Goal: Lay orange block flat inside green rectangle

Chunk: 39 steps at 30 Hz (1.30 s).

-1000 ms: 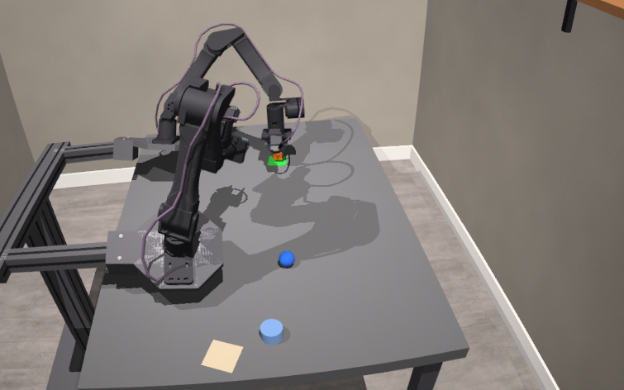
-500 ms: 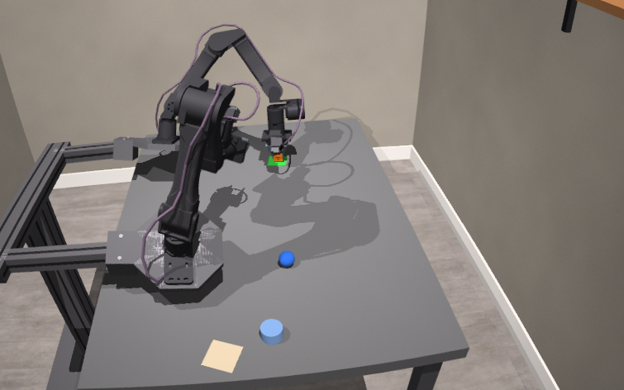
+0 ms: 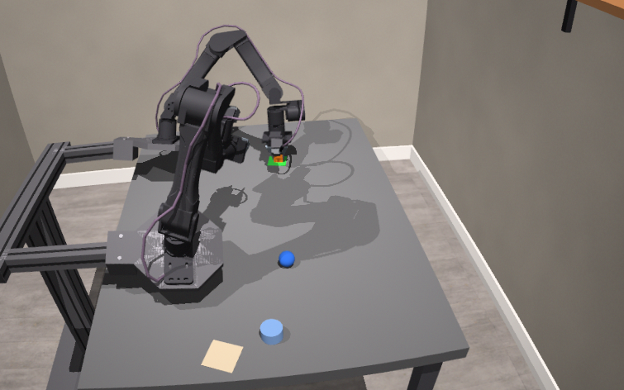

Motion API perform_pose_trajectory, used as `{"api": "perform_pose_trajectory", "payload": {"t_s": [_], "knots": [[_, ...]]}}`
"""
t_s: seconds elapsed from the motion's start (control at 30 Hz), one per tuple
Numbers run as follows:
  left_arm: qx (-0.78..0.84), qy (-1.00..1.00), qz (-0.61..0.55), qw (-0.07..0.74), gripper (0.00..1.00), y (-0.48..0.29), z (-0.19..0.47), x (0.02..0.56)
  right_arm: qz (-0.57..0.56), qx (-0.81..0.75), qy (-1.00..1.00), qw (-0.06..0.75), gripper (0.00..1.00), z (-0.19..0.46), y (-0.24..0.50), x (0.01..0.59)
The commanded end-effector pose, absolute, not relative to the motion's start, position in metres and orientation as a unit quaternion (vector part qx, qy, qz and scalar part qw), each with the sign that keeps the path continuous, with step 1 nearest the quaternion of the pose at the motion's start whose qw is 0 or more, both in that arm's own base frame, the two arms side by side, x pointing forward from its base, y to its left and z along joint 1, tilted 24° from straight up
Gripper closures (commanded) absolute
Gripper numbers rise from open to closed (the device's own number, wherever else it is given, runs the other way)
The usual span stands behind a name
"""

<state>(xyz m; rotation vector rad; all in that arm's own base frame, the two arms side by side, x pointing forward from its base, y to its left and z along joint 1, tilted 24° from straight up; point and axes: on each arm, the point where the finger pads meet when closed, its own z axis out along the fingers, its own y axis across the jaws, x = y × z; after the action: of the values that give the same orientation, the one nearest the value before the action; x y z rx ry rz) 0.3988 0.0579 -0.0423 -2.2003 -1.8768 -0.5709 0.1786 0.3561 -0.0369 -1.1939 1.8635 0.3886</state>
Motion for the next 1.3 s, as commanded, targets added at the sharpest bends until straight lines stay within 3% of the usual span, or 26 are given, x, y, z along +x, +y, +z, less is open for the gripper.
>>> {"api": "perform_pose_trajectory", "payload": {"t_s": [0.0,0.13,0.23,0.27,0.8,0.93,1.27], "knots": [[-0.748,-0.631,-0.184,0.092,0.73,0.049,-0.04,0.395,0.164,-0.482,0.742,0.436,0.54,-0.034,0.36,0.175],[-0.748,-0.63,-0.184,0.092,0.73,0.049,-0.04,0.395,0.164,-0.482,0.742,0.436,0.54,-0.034,0.36,0.175],[-0.746,-0.633,-0.188,0.089,0.46,0.052,-0.039,0.395,0.164,-0.482,0.742,0.436,0.54,-0.034,0.36,0.175],[-0.748,-0.63,-0.19,0.087,0.44,0.049,-0.037,0.395,0.164,-0.482,0.742,0.436,0.54,-0.034,0.36,0.175],[-0.742,-0.632,-0.212,0.074,0.44,0.044,-0.003,0.398,0.164,-0.482,0.742,0.436,0.54,-0.034,0.36,0.175],[-0.741,-0.632,-0.213,0.075,0.0,0.04,0.01,0.396,0.164,-0.482,0.742,0.436,0.54,-0.034,0.36,0.175],[-0.747,-0.631,-0.191,0.087,0.0,0.03,0.022,0.391,0.164,-0.482,0.742,0.436,0.54,-0.034,0.36,0.175]]}}
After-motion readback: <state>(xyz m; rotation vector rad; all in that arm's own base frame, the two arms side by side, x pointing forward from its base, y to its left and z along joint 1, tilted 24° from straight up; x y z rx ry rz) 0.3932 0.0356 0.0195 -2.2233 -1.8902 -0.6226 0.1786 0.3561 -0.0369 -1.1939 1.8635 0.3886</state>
